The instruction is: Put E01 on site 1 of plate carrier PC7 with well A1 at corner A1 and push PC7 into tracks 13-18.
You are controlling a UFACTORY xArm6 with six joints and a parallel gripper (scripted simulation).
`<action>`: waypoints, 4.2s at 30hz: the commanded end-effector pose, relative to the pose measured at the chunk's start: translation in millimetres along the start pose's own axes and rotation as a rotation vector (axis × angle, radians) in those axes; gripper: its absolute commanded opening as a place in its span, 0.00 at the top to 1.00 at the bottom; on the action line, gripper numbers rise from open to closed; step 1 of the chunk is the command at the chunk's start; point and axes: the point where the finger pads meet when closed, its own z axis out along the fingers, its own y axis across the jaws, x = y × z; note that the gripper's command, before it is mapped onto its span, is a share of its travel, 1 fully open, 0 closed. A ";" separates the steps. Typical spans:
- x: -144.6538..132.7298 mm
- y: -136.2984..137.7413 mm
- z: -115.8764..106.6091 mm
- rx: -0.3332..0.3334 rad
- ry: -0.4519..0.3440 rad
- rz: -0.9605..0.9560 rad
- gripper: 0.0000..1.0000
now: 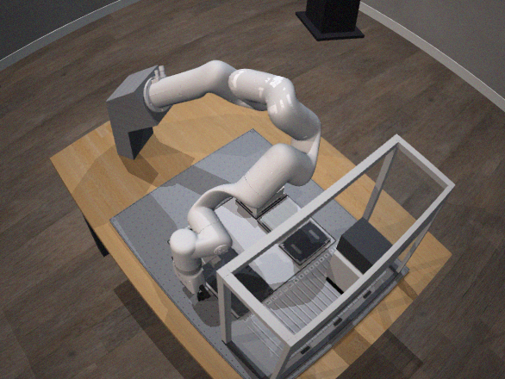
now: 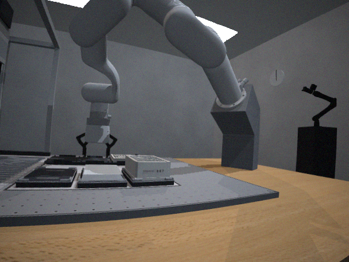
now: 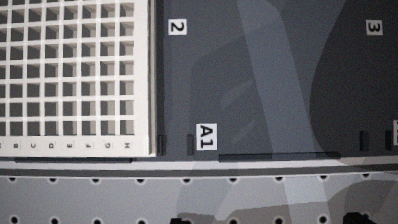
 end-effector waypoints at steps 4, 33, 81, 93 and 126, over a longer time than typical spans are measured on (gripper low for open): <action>-4.0 1.0 -1.0 -0.002 -0.002 -0.001 0.00; -14.4 1.0 -11.0 -0.002 -0.002 -0.001 0.00; -14.3 0.9 -81.0 -0.002 -0.002 -0.001 0.00; -14.3 0.9 -97.7 -0.002 -0.002 -0.001 0.00; 18.5 -49.5 -115.7 -0.002 -0.002 0.399 0.18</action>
